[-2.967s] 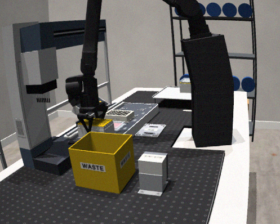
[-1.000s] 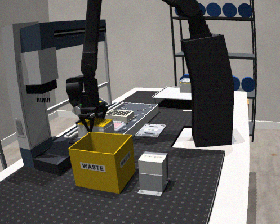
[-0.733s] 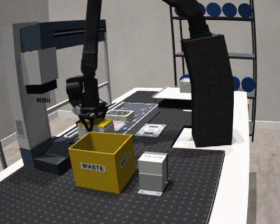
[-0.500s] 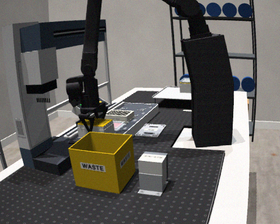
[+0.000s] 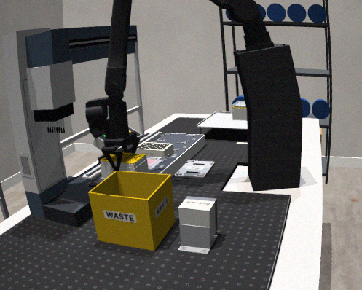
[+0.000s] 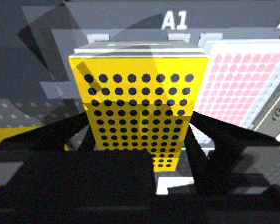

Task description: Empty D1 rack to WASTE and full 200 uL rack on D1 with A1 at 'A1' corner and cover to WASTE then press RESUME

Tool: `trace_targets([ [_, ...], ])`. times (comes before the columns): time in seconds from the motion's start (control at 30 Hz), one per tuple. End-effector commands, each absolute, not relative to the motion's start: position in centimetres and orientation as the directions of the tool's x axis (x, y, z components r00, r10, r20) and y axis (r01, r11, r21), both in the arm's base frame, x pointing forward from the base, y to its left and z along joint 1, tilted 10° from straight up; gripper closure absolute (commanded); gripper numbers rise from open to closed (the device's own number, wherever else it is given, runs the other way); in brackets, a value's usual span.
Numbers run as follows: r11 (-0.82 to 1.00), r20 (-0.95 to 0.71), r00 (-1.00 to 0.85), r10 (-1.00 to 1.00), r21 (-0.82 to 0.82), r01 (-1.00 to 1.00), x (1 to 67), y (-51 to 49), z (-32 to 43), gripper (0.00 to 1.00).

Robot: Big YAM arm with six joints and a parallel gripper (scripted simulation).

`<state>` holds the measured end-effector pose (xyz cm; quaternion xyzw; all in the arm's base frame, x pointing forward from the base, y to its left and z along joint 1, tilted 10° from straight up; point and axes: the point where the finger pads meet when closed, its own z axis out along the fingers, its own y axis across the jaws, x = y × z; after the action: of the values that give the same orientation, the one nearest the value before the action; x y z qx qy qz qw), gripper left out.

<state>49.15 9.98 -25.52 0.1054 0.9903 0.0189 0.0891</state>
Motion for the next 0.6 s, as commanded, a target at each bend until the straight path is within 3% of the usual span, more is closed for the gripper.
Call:
trace_targets([
  [0.0,0.979,-0.18,-0.963,0.202,0.061,0.194,49.4,10.2,-23.9,1.0],
  [0.57,0.979,-0.18,-0.963,0.202,0.062,0.194,48.9,10.3,-21.5,1.0],
])
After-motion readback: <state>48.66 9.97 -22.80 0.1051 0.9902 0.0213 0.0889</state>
